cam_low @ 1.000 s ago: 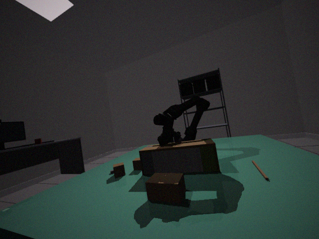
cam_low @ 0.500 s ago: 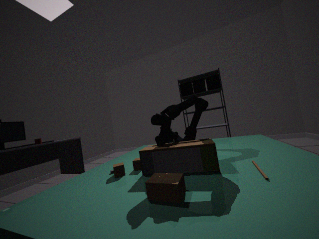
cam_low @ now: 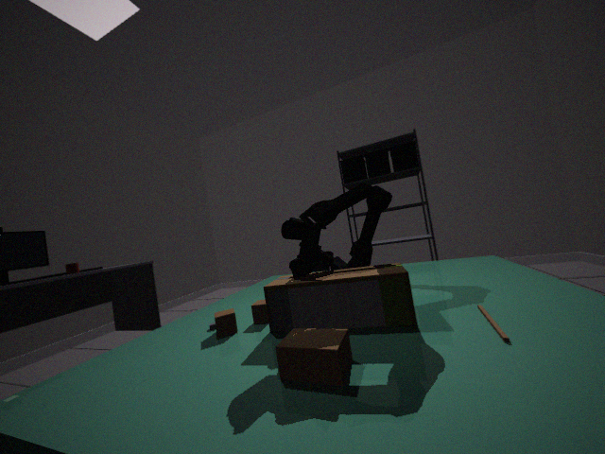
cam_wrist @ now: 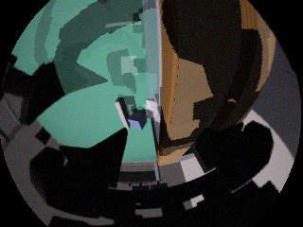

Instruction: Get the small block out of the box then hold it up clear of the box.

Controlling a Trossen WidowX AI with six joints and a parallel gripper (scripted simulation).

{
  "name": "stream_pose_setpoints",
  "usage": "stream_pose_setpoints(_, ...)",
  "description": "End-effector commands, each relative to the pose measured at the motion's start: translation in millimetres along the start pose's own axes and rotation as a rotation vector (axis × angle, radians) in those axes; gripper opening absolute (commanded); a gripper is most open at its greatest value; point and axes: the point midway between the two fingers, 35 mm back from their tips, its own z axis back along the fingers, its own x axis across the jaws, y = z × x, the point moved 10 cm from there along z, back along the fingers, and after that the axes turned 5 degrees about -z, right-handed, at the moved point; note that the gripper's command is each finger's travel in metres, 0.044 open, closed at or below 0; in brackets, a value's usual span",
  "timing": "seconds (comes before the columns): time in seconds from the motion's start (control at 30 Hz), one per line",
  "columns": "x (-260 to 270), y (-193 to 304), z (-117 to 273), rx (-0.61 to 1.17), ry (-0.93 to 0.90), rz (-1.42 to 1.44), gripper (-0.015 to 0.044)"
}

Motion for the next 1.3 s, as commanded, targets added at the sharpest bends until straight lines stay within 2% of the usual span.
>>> stream_pose_setpoints(0.0,-1.7,5.0,6.0,0.005,0.001,0.005,0.04)
stream_pose_setpoints(0.2,-1.9,20.1,57.7,0.002,-0.001,-0.001,0.04)
stream_pose_setpoints(0.4,-1.9,20.8,56.3,0.005,0.01,-0.008,0.04)
stream_pose_setpoints(0.47,-0.8,22.5,56.1,-0.002,0.013,-0.081,0.0348)
stream_pose_setpoints(0.57,3.8,29.6,55.6,-0.034,0.021,-0.389,0.0285)
stream_pose_setpoints(1.0,24.7,62.5,51.3,-0.209,-0.05,-1.798,0.0285)
stream_pose_setpoints(1.27,33.1,74.2,48.9,-0.283,-0.138,-2.277,0.0285)
